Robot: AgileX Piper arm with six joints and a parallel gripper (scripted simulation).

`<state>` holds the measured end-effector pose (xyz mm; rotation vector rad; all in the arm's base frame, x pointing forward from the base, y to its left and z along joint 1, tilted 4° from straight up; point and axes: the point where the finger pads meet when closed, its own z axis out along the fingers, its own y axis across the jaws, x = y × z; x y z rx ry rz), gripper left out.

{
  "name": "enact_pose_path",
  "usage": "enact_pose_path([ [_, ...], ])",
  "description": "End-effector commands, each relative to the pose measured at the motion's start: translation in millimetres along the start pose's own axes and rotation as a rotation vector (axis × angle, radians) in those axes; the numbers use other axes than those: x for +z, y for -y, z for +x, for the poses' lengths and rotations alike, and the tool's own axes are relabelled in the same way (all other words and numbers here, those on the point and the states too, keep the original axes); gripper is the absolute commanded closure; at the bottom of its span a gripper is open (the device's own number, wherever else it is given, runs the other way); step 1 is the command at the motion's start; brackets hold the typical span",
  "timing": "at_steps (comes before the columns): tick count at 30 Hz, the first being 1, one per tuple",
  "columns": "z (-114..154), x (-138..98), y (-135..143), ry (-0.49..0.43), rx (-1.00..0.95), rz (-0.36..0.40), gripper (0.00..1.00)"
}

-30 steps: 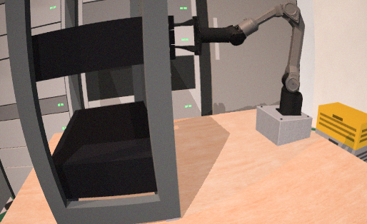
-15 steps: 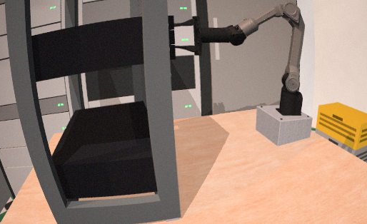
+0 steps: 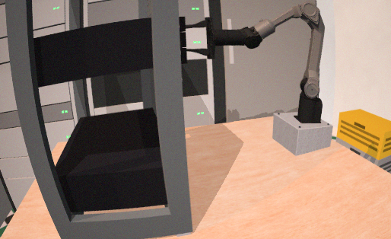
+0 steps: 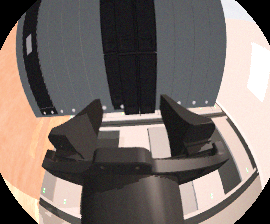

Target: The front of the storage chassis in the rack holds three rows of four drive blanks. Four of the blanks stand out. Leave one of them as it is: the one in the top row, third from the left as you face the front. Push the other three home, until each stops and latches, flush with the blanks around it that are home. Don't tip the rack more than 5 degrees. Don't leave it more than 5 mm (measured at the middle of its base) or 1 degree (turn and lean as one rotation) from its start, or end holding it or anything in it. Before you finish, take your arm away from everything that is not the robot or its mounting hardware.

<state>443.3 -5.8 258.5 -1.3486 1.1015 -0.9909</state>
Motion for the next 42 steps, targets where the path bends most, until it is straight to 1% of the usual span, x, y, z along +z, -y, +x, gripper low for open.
enact_pose_path([
  [1, -0.2, 0.1, 1.2, 0.000, -0.001, 0.003, 0.00],
  [11, -0.2, 0.1, 1.2, 0.000, -0.001, 0.003, 0.00],
  [12, -0.2, 0.1, 1.2, 0.000, -0.001, 0.003, 1.00],
  [42, -0.2, 0.1, 1.2, 0.000, -0.001, 0.003, 1.00],
])
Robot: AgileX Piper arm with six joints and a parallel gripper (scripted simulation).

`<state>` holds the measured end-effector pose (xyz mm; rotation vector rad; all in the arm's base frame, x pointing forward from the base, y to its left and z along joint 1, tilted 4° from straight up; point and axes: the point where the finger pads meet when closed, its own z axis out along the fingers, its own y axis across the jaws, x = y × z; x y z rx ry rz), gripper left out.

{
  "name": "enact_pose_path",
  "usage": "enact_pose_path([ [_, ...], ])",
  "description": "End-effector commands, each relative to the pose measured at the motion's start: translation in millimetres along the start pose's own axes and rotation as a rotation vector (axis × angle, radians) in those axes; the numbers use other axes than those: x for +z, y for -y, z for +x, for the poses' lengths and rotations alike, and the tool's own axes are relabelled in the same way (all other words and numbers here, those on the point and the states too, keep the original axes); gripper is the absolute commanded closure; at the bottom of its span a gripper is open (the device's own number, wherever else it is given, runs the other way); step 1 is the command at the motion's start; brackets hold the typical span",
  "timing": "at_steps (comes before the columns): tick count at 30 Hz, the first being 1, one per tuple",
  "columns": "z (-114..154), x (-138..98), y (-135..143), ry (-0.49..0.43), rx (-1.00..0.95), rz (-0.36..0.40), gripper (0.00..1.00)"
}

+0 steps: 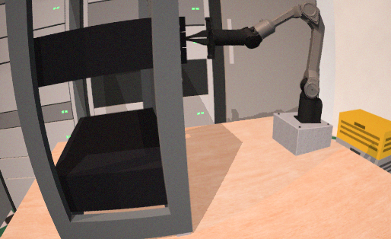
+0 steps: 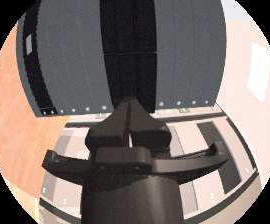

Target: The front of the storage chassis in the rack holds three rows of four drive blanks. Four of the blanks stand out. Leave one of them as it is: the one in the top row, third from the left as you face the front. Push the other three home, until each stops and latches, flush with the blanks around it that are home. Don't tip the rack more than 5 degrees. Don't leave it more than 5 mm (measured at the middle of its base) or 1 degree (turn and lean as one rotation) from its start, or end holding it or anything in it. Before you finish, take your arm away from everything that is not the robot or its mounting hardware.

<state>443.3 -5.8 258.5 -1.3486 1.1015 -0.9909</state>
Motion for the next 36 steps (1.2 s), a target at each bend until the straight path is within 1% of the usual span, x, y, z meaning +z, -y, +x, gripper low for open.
enact_pose_path([
  [1, 0, 0, 1, 0.000, -0.001, 0.003, 1.00],
  [6, -1, 0, 1, 0.000, -0.001, 0.003, 1.00],
  [9, -6, -2, 1, 0.000, -0.001, 0.003, 1.00],
  [14, -28, -7, 1, 0.000, -0.001, 0.003, 1.00],
  [16, -28, -7, 1, 0.000, -0.001, 0.003, 1.00],
  [23, -66, -17, 0, 0.000, -0.001, 0.003, 1.00],
  [28, -88, -23, 0, 0.000, -0.001, 0.003, 1.00],
  [31, -98, -25, -1, 0.000, -0.001, 0.003, 1.00],
  [36, -104, -27, -1, 0.000, -0.001, 0.003, 1.00],
])
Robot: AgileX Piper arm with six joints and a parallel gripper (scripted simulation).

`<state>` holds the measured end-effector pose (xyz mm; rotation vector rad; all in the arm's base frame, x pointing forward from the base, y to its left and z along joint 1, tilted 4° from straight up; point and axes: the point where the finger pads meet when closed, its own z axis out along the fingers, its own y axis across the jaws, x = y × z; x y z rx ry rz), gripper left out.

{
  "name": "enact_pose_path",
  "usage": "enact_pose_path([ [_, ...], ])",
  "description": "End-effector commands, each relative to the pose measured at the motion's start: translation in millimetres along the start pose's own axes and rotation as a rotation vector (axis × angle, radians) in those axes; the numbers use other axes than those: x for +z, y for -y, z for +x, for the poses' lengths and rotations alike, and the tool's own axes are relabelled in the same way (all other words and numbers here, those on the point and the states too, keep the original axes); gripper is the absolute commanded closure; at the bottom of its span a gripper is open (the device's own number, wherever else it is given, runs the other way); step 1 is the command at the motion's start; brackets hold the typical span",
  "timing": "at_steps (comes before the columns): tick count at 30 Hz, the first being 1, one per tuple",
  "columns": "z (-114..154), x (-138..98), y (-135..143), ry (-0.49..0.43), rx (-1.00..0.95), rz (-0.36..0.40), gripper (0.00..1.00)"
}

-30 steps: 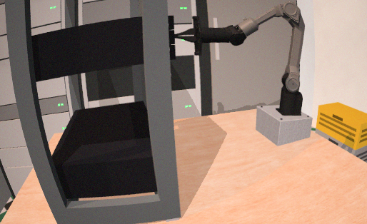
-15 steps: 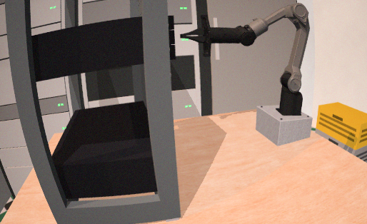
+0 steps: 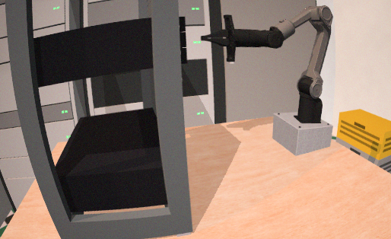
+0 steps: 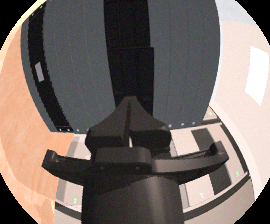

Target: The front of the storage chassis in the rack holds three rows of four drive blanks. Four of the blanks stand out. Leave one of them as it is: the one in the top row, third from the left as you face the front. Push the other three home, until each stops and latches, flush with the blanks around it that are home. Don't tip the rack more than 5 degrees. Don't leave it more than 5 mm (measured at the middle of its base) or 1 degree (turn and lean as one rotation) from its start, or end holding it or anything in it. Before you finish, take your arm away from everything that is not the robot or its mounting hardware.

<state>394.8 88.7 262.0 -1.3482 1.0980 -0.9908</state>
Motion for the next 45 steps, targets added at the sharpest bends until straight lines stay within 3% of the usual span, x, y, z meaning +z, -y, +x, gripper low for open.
enact_pose_path([
  [1, -2, -1, 0, -0.002, 0.000, 0.001, 1.00],
  [8, -5, -2, 0, -0.002, 0.000, 0.001, 1.00],
  [14, -5, 14, 0, -0.002, 0.000, 0.001, 1.00],
  [21, -5, 64, 0, -0.002, 0.000, 0.001, 1.00],
  [45, -4, 75, 0, -0.002, 0.000, 0.001, 1.00],
])
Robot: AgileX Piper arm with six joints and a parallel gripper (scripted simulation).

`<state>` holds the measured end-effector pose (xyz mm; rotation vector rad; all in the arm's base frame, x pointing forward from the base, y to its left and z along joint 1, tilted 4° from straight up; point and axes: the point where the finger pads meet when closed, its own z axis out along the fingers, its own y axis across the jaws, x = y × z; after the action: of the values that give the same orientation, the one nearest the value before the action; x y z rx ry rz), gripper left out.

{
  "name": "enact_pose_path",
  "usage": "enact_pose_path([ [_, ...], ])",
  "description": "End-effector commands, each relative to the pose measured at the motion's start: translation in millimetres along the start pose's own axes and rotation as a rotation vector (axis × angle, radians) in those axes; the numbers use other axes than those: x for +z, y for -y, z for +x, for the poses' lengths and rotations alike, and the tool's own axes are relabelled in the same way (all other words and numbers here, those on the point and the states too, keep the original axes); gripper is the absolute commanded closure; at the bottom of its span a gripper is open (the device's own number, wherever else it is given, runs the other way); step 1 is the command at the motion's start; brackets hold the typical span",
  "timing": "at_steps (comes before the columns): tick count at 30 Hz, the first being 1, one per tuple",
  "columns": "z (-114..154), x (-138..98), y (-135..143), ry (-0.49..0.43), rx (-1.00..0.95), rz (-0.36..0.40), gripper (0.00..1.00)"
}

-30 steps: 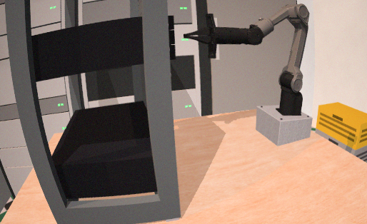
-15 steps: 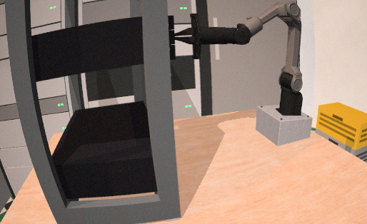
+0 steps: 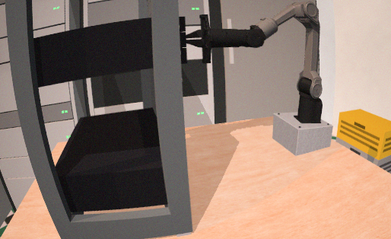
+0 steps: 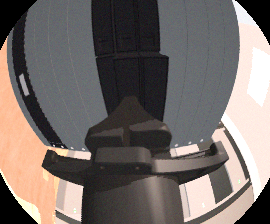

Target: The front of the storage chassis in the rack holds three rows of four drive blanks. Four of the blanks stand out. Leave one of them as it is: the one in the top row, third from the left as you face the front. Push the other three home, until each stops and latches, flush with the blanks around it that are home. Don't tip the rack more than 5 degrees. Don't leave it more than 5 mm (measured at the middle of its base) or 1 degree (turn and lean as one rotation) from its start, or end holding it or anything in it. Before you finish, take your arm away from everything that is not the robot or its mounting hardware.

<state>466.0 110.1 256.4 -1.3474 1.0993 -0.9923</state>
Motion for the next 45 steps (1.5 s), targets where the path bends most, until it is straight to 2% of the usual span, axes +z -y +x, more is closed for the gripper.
enact_pose_path([
  [1, 0, 1, 0, 0.000, 0.000, 0.001, 1.00],
  [45, 0, 21, 0, 0.000, 0.000, 0.001, 1.00],
])
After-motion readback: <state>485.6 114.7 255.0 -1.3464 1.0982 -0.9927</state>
